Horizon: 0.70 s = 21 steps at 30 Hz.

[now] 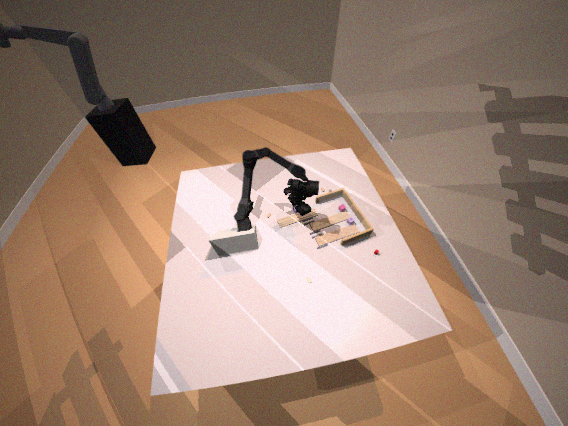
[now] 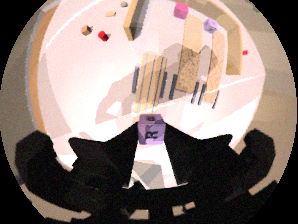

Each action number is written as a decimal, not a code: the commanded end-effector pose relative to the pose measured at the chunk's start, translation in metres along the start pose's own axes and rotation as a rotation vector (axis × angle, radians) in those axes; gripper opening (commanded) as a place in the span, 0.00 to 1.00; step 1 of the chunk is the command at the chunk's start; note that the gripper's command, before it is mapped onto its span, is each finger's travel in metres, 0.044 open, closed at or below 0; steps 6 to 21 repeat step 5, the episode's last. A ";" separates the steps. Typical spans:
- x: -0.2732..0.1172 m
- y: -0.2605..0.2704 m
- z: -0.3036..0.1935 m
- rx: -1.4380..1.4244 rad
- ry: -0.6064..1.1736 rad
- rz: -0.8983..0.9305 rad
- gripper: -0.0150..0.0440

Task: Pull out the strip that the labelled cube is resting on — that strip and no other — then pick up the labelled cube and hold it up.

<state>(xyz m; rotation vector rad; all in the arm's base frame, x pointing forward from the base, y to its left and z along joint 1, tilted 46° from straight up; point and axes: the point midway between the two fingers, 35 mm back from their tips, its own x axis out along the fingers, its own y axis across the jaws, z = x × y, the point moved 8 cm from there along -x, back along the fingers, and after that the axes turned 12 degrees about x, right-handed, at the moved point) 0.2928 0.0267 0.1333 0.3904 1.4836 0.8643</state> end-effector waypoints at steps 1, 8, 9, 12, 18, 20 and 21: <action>-0.001 0.000 0.000 -0.004 0.002 -0.003 0.25; -0.001 0.000 0.000 -0.004 0.002 -0.003 0.25; -0.001 0.000 0.000 -0.004 0.002 -0.003 0.25; -0.001 0.000 0.000 -0.004 0.002 -0.003 0.25; -0.001 0.000 0.000 -0.004 0.002 -0.003 0.25; -0.001 0.000 0.000 -0.004 0.002 -0.003 0.25; -0.001 0.000 0.000 -0.004 0.002 -0.003 0.25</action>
